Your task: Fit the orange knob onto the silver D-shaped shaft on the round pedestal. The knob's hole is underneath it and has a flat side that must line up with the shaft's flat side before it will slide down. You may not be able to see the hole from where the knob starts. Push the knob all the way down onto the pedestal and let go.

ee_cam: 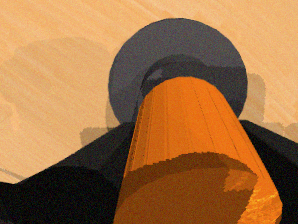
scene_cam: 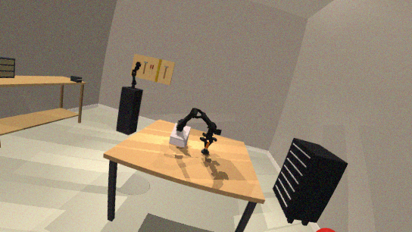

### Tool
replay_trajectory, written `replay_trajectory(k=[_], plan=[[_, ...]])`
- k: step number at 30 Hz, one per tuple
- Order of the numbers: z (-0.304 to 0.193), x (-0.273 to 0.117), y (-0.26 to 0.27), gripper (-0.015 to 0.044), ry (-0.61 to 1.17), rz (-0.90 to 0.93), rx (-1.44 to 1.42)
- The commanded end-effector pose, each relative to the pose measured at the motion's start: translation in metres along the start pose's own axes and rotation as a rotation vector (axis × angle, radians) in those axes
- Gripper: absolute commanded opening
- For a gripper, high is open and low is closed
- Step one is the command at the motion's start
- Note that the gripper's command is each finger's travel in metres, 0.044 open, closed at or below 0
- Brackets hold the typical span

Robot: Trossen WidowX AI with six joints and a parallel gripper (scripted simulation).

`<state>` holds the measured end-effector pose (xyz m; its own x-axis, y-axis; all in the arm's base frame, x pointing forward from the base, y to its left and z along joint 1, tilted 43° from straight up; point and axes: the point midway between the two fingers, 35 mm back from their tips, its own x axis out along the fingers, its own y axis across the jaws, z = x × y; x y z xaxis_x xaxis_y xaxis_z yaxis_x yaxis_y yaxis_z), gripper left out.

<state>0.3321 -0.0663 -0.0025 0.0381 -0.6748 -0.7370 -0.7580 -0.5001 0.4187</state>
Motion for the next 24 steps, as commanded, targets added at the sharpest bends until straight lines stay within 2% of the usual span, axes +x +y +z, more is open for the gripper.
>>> replay_trajectory(k=[1,7,12,24], plan=[[0.0011,-0.0019,0.0000,0.0000,0.001,0.000,-0.004],[0.0010,-0.0045,-0.0004,0.0000,0.001,0.000,-0.029],[0.0007,-0.0037,-0.0012,0.0000,0.001,0.000,-0.202],[-0.0001,-0.0001,-0.0001,0.0000,0.001,0.000,-0.213]])
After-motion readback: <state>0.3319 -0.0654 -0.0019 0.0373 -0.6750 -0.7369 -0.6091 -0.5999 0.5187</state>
